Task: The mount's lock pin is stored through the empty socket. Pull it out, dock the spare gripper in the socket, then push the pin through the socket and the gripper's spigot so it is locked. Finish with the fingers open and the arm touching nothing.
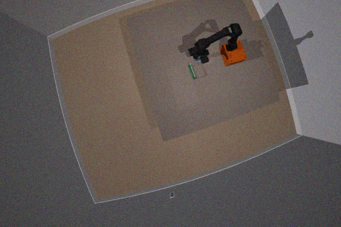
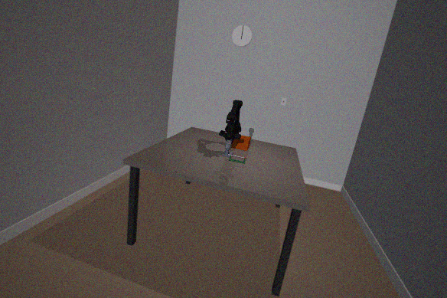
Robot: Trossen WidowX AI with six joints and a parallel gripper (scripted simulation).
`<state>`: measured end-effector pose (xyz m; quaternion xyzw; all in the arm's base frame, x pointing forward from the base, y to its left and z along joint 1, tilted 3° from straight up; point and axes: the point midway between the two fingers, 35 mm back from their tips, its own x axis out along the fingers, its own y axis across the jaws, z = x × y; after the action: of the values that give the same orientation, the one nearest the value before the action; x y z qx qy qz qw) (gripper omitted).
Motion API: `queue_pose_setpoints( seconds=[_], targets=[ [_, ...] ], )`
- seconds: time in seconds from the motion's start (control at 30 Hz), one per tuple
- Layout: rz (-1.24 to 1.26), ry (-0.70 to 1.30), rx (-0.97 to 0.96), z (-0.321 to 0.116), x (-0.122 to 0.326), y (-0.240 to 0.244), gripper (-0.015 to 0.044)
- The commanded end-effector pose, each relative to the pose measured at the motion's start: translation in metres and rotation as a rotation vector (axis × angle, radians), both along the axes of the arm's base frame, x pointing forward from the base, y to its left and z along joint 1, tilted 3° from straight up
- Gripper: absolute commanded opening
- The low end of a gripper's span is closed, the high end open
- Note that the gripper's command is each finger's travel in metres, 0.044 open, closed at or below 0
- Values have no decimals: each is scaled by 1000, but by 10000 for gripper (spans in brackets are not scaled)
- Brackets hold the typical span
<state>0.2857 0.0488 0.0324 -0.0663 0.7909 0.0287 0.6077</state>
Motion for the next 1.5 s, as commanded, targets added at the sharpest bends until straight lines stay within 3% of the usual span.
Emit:
queue_pose_setpoints(
  seconds=[0.0, 0.5, 1.47],
  targets=[
    [0, -1, 0, 0, 0, 0, 53],
    [0, -1, 0, 0, 0, 0, 440],
    [5, -11, 2, 54, -27, -3, 440]
  ],
)
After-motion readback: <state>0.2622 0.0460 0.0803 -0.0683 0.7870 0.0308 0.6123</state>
